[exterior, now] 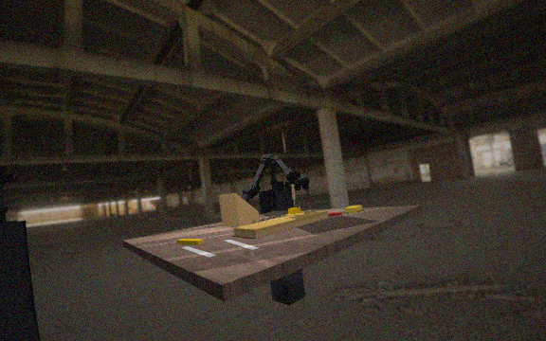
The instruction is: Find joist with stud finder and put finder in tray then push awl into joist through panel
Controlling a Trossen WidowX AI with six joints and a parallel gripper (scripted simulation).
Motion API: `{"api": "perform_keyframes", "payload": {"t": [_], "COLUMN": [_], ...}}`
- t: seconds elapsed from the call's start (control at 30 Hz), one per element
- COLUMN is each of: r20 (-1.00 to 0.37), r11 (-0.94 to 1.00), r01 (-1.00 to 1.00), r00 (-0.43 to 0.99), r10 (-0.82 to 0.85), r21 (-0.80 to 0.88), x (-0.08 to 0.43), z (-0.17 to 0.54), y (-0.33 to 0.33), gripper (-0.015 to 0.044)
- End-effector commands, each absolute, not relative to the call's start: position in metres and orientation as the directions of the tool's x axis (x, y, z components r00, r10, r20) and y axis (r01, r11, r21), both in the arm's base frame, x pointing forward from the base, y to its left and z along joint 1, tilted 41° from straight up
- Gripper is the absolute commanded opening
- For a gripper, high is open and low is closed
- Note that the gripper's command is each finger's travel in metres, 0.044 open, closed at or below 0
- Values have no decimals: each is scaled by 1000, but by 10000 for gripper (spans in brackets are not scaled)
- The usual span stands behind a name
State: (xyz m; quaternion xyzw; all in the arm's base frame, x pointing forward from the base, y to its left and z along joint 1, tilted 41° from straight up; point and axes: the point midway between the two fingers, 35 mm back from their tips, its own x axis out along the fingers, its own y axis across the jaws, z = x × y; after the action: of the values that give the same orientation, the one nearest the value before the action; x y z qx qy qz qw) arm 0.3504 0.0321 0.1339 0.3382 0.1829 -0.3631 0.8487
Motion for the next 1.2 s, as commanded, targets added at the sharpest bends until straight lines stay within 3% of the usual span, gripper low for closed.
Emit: {"api": "perform_keyframes", "payload": {"t": [0.0,1.17], "r20": [-532,-534], "r11": [484,482], "r01": [730,731], "r00": [683,682], "r10": [-500,-500], "r21": [483,483], "x": [352,354], "z": [142,127], "y": [33,47], "gripper": [0,0]}}
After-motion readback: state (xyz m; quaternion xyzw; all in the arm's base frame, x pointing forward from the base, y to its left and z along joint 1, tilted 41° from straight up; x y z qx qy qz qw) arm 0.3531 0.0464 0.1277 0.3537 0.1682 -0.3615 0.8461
